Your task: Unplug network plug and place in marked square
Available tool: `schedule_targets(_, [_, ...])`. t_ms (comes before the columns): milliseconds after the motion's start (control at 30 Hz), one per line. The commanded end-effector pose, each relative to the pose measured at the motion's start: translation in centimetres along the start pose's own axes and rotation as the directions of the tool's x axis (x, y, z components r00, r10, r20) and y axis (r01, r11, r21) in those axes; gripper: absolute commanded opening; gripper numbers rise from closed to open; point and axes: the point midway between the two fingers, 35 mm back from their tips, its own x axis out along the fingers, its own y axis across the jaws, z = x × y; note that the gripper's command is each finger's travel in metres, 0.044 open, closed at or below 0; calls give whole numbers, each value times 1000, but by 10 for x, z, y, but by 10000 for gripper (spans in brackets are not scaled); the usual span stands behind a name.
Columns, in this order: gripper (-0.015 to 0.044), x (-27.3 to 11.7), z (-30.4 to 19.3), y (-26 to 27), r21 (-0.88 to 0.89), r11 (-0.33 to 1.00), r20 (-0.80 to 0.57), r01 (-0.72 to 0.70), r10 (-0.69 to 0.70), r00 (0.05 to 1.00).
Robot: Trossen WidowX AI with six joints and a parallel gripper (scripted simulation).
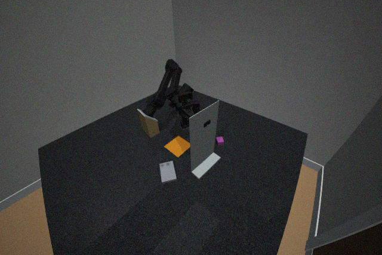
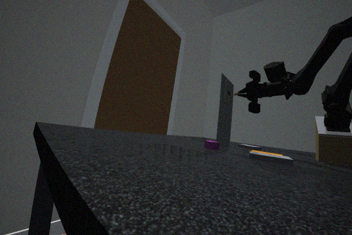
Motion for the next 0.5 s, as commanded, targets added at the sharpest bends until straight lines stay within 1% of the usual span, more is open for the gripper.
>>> schedule_targets(0, [0, -3, 0, -1, 0, 1000, 5, 1, -1, 1000])
schedule_targets(467, [0, -9, -3, -1, 0, 1000, 5, 0, 0, 1000])
